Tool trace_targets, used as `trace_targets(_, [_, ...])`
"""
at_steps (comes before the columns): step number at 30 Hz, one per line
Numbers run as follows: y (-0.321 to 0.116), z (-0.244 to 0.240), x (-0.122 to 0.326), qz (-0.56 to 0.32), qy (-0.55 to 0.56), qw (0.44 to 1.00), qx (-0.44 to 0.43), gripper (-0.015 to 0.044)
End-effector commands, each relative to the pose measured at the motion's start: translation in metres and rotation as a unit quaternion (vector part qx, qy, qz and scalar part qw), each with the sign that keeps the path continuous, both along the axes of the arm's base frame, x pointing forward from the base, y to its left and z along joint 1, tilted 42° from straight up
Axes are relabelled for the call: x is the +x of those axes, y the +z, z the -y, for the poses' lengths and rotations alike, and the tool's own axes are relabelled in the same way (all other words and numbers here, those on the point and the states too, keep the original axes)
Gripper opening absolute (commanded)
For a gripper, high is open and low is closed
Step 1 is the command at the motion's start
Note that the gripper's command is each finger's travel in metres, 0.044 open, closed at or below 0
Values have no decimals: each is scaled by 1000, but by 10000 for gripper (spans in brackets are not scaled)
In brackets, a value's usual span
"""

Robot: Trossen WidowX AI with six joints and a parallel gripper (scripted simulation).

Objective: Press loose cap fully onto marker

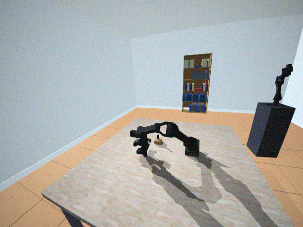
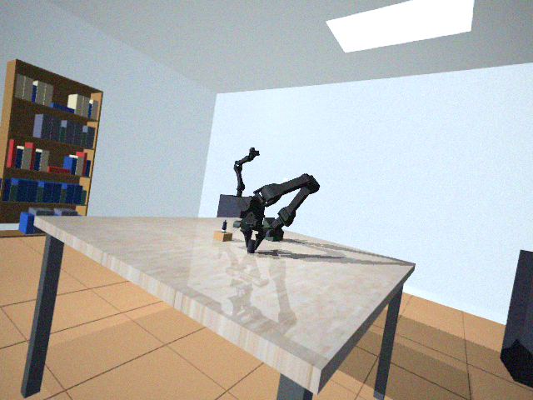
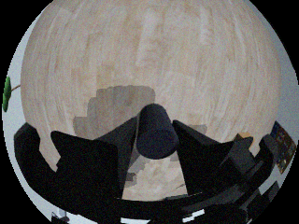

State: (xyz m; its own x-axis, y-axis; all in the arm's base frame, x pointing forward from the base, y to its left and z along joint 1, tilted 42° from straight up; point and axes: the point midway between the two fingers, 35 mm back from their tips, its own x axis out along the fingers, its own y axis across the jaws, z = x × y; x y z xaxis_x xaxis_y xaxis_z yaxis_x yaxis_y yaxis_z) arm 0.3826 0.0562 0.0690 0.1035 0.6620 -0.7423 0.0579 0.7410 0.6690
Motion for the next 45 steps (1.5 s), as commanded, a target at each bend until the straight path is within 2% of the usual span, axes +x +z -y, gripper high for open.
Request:
trace_targets(1, [0,-1,0,-1,-1,1000,2,133])
trace_targets(7, [-1,-1,0,-1,-1,1000,2,93])
trace_targets(11, [4,4,0,-1,-1,1000,2,0])
trace_targets(30, [43,40,-6,-1,-1,1000,1,0])
trace_targets(45, [19,87,-12,0,-4,1000,-12,0])
